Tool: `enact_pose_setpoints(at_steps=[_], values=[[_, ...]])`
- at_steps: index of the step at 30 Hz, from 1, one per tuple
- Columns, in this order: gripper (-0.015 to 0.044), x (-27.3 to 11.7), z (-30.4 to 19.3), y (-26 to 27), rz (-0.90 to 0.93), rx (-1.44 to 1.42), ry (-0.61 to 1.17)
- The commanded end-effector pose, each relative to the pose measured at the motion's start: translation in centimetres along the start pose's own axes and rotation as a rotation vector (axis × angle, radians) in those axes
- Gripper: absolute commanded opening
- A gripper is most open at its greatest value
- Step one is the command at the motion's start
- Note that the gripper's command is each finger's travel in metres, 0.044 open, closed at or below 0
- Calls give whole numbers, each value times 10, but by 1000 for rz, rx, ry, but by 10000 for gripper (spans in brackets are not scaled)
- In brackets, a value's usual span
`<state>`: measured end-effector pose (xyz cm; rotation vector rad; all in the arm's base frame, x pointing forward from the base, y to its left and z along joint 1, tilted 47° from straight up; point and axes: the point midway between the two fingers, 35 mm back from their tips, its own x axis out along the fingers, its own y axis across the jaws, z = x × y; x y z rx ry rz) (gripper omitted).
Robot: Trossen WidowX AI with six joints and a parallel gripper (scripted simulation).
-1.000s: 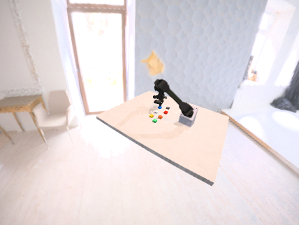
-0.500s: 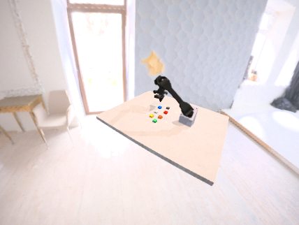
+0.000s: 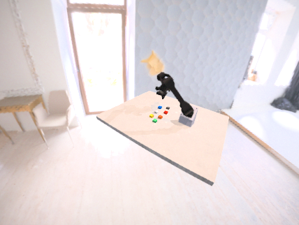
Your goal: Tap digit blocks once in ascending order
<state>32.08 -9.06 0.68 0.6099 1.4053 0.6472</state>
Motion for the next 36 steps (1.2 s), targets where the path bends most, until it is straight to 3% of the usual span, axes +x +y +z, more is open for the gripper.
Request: enact_pose_setpoints(at_steps=[1,6,12,18,36], values=[[20,-3,-36,18,-8,-2,-2],[20,3,-76,39,-6,-1,0],[20,6,-77,40,-7,-1,0],[20,82,-77,40,-4,-2,-1],[20,102,-77,40,-4,-1,-1]])
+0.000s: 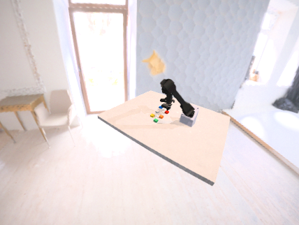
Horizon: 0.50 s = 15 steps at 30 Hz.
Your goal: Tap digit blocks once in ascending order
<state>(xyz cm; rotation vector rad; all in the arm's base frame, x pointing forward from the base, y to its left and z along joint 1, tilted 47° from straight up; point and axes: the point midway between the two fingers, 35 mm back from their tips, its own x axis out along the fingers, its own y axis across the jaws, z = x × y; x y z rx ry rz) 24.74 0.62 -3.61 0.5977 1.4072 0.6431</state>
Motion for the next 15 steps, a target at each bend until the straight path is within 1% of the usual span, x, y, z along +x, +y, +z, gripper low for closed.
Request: enact_pose_setpoints(at_steps=[1,9,15], values=[[20,7,0,1,7,4,-3],[20,19,0,1,8,4,-3],[20,15,-1,0,3,3,-1]])
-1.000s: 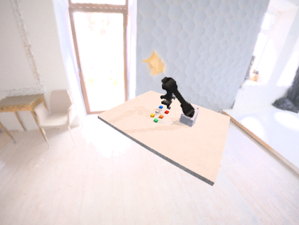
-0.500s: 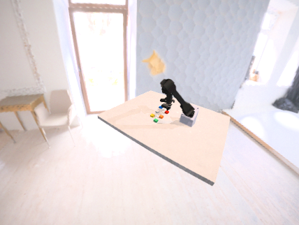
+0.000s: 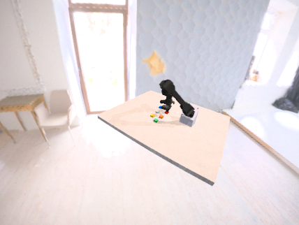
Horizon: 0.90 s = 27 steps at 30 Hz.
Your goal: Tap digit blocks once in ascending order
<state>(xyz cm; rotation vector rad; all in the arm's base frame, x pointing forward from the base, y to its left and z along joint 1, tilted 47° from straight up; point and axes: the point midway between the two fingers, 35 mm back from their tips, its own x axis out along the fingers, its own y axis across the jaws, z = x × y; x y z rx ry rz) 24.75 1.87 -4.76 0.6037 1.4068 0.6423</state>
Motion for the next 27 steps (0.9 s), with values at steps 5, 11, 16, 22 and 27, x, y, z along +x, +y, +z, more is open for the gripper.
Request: enact_pose_setpoints(at_steps=[5,11,16,22,27], values=[[20,-28,0,1,4,0,-1],[20,-68,3,-2,-3,1,-1],[20,-109,0,0,1,0,0],[20,-109,1,-2,0,0,-1],[20,-113,21,-51,-10,-7,-4]])
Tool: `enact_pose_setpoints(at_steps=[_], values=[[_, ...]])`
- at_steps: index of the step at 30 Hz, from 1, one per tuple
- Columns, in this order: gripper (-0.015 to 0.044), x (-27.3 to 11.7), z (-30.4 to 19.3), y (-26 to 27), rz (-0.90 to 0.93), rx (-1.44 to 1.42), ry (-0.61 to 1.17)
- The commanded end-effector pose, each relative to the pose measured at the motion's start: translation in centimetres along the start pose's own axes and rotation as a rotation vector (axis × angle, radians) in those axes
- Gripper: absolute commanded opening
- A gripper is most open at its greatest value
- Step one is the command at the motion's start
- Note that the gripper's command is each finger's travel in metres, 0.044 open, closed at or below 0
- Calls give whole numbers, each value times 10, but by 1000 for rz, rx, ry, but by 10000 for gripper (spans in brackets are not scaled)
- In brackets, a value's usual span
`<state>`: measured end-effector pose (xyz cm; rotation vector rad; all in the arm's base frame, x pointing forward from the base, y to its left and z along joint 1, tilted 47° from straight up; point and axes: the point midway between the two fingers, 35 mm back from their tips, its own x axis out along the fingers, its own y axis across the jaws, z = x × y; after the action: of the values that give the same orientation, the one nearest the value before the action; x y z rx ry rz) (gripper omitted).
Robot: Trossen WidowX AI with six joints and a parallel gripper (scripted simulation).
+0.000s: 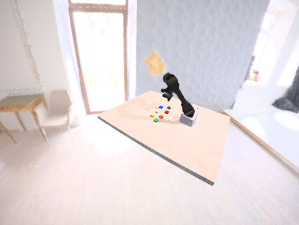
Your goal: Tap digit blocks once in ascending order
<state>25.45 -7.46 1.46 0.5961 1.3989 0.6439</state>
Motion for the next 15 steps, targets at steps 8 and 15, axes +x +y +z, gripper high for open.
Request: enact_pose_setpoints(at_steps=[8,15], values=[[20,0,21,-83,-2,7,3],[20,52,23,-85,-2,7,2]])
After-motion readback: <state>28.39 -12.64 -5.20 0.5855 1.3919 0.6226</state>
